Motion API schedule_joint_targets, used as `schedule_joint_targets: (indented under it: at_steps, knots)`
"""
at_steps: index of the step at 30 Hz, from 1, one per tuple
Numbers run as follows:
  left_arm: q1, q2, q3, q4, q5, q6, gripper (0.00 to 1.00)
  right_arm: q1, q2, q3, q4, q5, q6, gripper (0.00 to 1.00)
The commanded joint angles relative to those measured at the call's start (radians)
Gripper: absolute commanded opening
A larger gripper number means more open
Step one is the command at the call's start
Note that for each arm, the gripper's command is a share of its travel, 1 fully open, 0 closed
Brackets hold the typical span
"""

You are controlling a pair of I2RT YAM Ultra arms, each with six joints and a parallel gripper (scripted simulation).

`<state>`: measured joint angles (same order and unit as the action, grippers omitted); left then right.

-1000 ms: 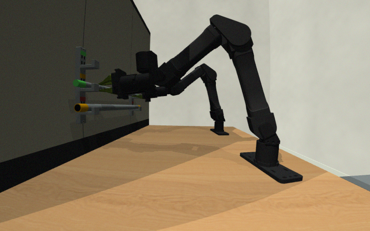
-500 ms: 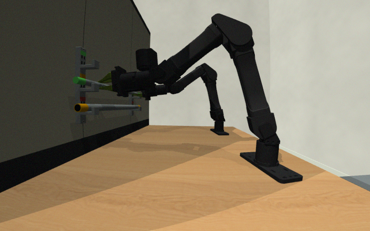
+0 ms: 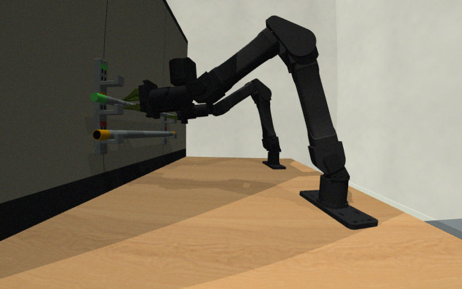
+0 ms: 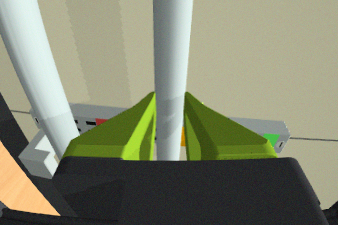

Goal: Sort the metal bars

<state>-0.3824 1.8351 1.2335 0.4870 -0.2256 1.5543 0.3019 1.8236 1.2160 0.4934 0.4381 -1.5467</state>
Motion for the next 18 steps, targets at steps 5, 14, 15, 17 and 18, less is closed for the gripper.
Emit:
schedule_joint_targets:
  at_steps: [5,14,15,17,18]
  knots:
    - [0.005,-0.046,0.055,0.013,0.008,0.016,0.0,-0.004,-0.047,0.059,0.008,-0.003,-0.024,0.0]
    - [0.005,-0.048,0.062,0.005,0.008,0.016,0.0,-0.004,-0.048,0.065,0.0,-0.003,-0.024,0.0]
    - [0.005,-0.048,0.062,0.004,0.008,0.016,0.0,-0.004,-0.048,0.065,0.0,-0.003,-0.024,0.0]
    - [0.005,-0.049,0.064,0.002,0.008,0.016,0.0,-0.004,-0.049,0.066,-0.002,-0.003,-0.024,0.0]
    - [0.005,-0.049,0.064,0.001,0.008,0.016,0.0,-0.004,-0.049,0.067,-0.003,-0.003,-0.024,0.0]
